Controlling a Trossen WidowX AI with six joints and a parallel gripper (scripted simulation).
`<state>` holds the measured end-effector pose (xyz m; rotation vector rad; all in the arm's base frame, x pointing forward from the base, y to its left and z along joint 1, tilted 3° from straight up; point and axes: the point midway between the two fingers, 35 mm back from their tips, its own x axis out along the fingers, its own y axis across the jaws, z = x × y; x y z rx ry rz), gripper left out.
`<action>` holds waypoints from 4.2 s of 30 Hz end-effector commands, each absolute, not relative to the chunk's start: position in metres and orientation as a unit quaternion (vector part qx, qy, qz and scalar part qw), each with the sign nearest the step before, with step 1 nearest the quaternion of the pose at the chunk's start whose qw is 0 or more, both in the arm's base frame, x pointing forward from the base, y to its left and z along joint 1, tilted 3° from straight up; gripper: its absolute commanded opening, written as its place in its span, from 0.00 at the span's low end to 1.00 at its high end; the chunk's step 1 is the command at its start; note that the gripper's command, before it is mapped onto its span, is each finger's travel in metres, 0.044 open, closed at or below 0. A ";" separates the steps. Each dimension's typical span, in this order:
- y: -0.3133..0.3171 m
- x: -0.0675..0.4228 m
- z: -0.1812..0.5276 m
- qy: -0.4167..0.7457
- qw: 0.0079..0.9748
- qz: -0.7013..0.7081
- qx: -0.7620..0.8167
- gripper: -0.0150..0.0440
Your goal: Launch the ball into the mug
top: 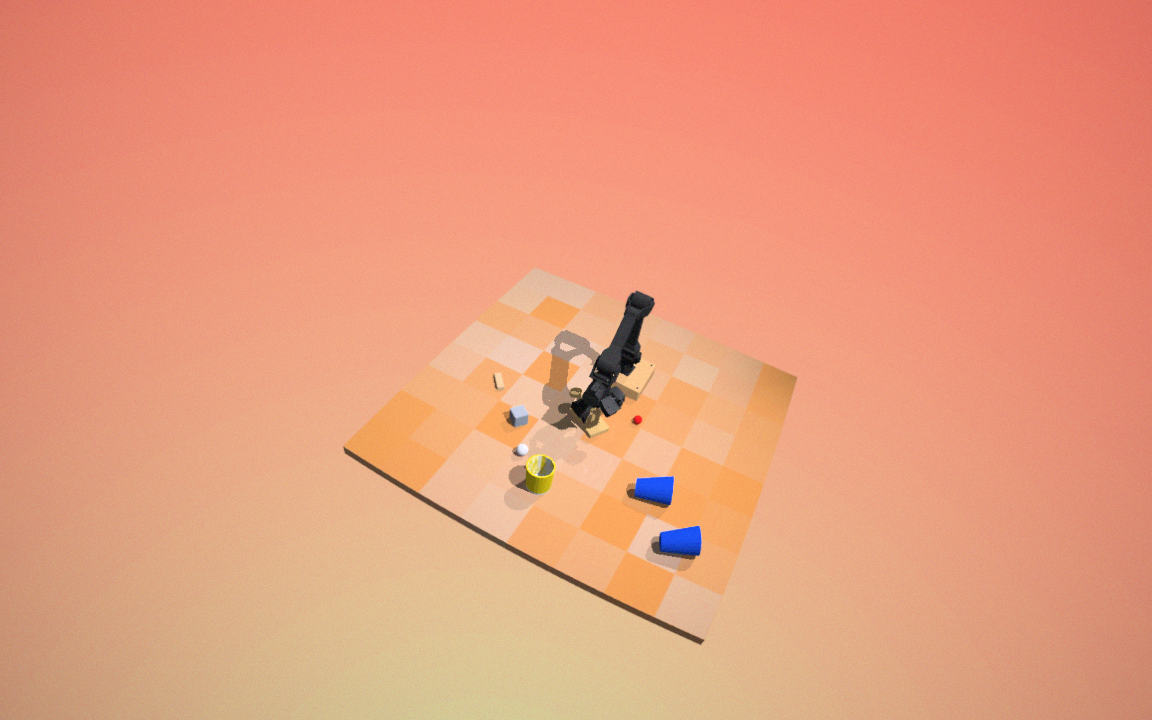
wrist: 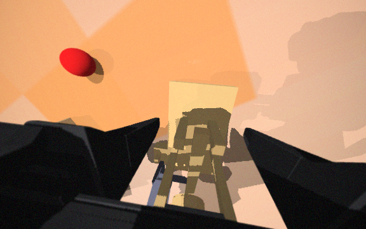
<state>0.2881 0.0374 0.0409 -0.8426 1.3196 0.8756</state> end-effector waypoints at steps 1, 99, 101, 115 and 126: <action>0.037 0.287 0.034 0.578 0.623 0.379 -0.366 1.00; 0.025 0.329 0.031 0.658 0.696 0.217 -0.190 0.52; 0.025 0.329 0.031 0.658 0.696 0.217 -0.190 0.61; 0.021 0.325 0.131 0.658 0.696 0.217 -0.190 1.00; 0.021 0.325 0.103 0.657 0.699 0.211 -0.188 1.00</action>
